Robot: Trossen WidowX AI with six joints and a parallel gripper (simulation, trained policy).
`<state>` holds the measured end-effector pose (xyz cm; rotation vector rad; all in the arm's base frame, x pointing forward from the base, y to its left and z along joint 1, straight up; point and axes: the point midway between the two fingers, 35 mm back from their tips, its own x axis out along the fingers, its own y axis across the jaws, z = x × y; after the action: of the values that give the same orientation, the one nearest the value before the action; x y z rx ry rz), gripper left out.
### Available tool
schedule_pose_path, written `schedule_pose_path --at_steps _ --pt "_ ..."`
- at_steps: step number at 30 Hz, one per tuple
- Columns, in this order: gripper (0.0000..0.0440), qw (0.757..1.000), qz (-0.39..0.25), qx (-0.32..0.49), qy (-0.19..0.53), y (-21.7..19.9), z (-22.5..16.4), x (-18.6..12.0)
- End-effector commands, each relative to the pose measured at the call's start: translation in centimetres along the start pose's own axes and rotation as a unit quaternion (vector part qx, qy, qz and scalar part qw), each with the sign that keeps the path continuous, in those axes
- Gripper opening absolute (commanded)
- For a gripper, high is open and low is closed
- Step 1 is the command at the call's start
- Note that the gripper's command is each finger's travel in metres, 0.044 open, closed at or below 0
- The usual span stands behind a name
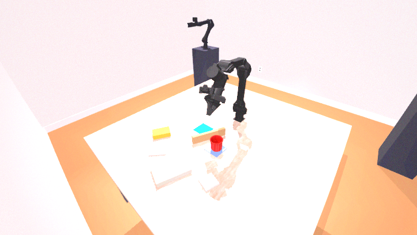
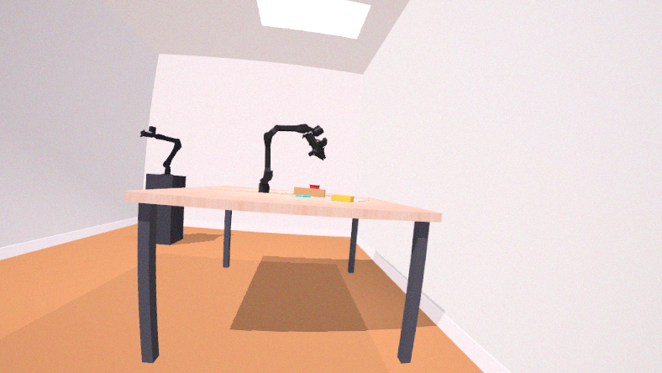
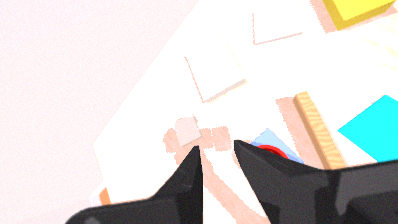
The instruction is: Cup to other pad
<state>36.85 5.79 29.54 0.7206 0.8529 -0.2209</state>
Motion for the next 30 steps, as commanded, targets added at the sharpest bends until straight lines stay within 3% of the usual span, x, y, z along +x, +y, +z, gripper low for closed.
schedule_pose_path --at_steps 1,8,30 --pt "0.0131 1.0 -0.013 0.014 0.015 -0.1 -0.3 0.3" --pt "0.0119 0.997 -0.056 0.035 0.049 -1.0 -1.1 1.3" --pt "0.0144 0.965 -0.208 0.047 0.15 -5.3 -4.6 4.9"
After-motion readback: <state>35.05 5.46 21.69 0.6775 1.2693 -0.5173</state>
